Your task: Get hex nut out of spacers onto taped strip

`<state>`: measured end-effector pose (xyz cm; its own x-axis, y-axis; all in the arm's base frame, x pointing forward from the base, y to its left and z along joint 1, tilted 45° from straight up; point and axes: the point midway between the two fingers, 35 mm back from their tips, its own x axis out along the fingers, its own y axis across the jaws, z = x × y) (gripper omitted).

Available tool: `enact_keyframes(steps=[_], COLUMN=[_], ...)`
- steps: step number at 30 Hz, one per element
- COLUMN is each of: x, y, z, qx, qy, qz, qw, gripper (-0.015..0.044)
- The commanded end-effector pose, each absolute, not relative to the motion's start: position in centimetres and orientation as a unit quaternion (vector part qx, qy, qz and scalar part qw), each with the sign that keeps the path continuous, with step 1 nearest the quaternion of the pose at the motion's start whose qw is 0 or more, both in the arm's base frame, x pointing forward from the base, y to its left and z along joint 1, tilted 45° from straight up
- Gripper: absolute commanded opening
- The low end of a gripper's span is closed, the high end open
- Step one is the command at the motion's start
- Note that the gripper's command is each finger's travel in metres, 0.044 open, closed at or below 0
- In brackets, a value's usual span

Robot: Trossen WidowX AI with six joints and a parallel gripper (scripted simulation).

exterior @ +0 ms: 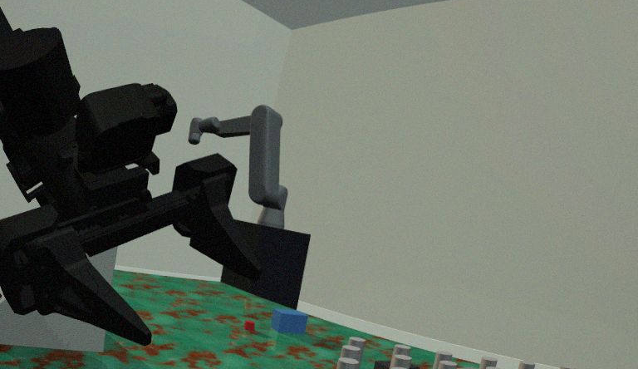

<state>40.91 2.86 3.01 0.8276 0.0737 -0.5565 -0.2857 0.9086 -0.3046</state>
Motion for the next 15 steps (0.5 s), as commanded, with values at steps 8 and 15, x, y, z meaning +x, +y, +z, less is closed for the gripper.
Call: enact_keyframes(steps=[8,15], x=[42.0,43.1], y=[0.1,-8.2], z=[3.6,7.1], qx=[-0.300,-0.566], qy=[0.304,0.392], qz=[0.091,0.122], qw=[0.900,0.715], gripper=[0.0440,0.0440])
